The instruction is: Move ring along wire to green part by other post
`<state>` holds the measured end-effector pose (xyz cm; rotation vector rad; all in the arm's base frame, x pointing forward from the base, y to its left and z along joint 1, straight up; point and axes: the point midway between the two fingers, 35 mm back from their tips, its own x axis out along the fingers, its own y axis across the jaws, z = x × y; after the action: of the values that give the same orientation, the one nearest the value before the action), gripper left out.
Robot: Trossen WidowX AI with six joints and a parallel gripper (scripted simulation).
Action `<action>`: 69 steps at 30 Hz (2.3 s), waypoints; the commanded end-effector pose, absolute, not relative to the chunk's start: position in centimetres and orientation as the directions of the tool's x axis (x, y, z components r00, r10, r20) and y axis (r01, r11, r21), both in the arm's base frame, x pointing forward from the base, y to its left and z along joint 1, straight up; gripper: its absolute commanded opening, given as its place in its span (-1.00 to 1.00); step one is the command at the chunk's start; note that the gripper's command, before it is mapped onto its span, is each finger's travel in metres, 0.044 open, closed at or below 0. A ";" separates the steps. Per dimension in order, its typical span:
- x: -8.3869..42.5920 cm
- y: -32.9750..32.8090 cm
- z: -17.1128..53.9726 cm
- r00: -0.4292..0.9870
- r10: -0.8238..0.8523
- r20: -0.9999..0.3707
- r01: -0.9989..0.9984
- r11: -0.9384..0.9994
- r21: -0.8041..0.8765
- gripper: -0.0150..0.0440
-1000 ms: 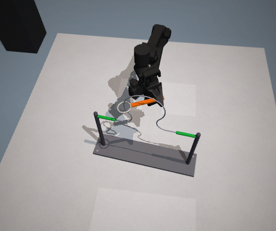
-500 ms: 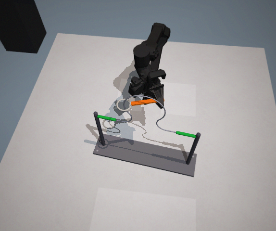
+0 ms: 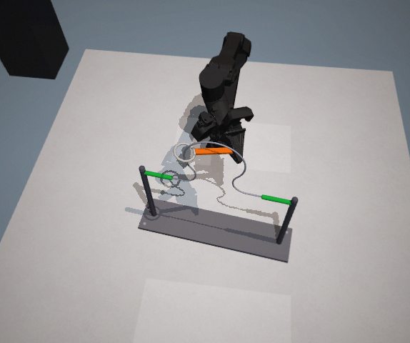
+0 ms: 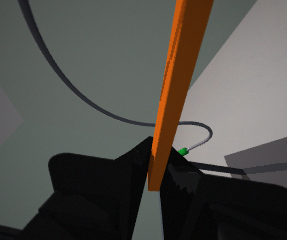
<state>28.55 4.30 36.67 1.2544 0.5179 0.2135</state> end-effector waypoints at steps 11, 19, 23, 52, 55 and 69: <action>28.6 4.1 36.1 0.862 0.368 -0.350 0.145 0.483 0.864 -1.00; 28.5 3.9 35.7 0.858 0.325 -0.398 0.157 0.572 0.805 -1.00; 28.5 3.8 35.6 0.856 0.301 -0.421 0.163 0.614 0.772 -1.00; 28.4 2.6 34.4 0.837 0.104 -0.537 0.199 0.857 0.476 -1.00; 28.4 2.5 34.4 0.835 0.081 -0.545 0.202 0.875 0.440 -1.00; 28.3 1.8 34.0 0.824 -0.026 -0.566 0.213 0.940 0.266 -1.00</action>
<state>28.34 1.95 33.97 0.3701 0.5919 -0.1179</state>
